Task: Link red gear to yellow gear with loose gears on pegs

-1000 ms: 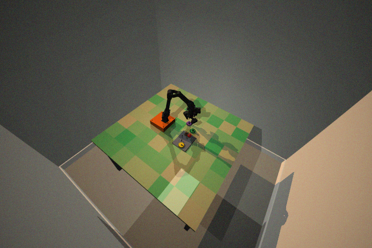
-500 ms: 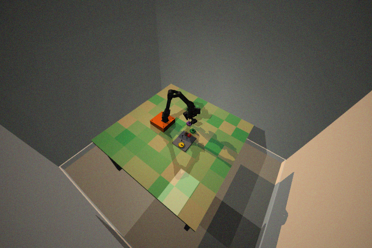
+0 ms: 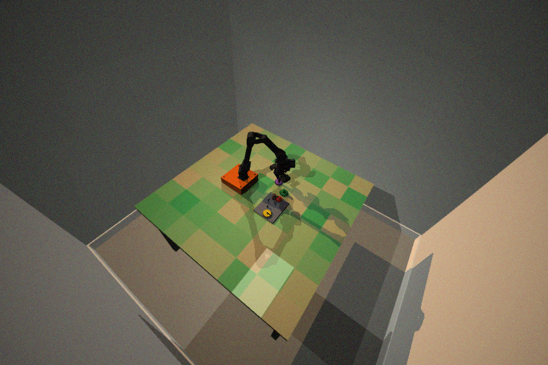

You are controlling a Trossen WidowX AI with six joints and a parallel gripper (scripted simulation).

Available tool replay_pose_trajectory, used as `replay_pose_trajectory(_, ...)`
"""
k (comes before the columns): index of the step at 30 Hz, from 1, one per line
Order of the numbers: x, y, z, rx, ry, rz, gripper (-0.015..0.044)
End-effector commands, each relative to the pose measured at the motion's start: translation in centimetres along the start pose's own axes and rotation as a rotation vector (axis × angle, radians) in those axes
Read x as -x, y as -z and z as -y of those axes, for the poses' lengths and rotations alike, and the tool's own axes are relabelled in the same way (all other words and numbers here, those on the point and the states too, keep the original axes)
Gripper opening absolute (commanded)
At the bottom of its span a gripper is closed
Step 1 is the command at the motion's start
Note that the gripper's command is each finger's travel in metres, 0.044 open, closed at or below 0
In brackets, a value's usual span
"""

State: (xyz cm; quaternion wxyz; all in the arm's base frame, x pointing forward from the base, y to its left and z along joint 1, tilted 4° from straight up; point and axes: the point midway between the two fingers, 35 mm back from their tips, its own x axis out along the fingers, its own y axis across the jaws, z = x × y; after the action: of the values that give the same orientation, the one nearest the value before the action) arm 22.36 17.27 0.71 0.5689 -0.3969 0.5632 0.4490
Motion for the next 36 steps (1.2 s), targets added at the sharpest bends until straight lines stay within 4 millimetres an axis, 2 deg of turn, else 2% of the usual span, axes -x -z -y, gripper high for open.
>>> replay_pose_trajectory(1,-0.1,0.1,-0.1,-0.006,-0.004,-0.002,0.0052)
replay_pose_trajectory(4,-0.1,0.1,-0.1,-0.006,-0.004,-0.002,0.0)
replay_pose_trajectory(36,7.3,-1.0,0.7,-0.005,-0.003,-0.001,0.0)
